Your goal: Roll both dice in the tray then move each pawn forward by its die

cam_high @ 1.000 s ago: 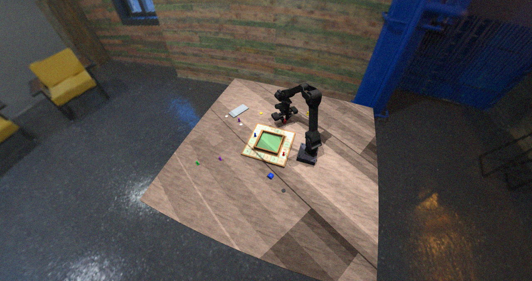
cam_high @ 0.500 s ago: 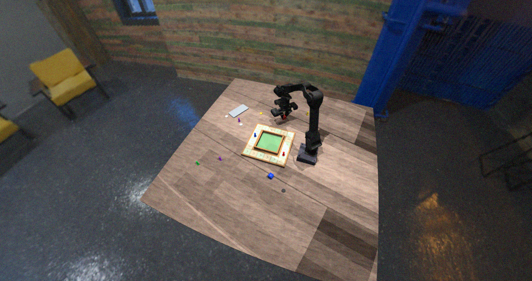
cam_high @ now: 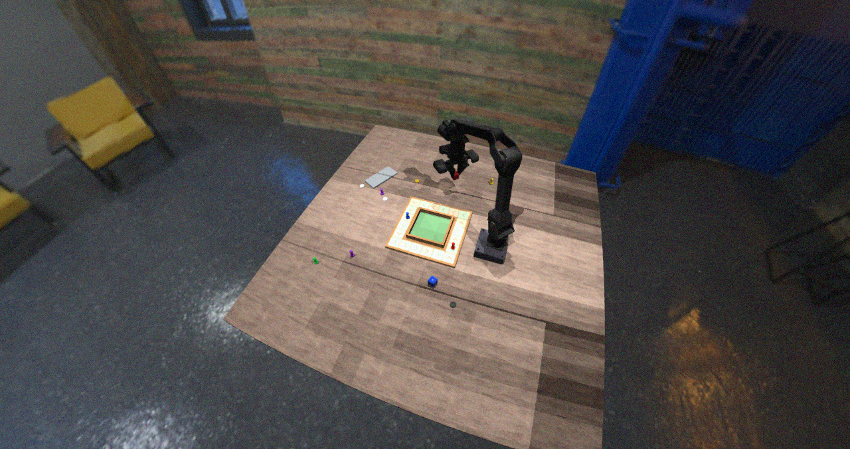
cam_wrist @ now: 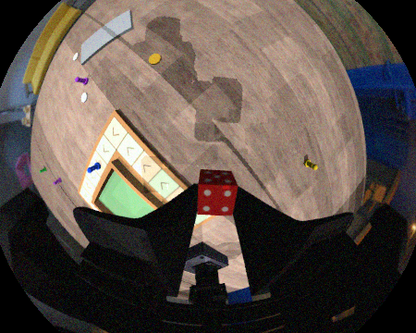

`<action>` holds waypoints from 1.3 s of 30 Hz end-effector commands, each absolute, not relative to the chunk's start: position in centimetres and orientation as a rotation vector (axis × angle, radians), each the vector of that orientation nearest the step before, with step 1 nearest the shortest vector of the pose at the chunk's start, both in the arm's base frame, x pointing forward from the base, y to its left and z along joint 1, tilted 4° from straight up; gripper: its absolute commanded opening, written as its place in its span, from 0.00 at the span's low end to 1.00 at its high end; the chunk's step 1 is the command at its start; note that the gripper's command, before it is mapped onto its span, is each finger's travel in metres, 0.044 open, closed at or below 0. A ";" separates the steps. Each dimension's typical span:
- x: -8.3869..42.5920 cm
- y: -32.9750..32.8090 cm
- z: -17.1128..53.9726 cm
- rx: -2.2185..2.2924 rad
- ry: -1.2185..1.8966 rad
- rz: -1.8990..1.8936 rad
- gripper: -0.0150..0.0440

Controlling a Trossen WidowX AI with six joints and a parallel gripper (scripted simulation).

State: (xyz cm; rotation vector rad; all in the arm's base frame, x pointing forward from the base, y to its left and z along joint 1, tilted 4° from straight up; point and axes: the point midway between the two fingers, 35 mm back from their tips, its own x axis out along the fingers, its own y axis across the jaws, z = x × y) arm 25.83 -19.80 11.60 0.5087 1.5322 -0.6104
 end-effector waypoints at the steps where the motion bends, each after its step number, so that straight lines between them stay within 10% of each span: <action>1: 25.8 -19.5 12.2 0.515 1.530 -0.604 0.25; 39: 28.4 0.3 7.7 -0.018 1.615 -0.017 0.25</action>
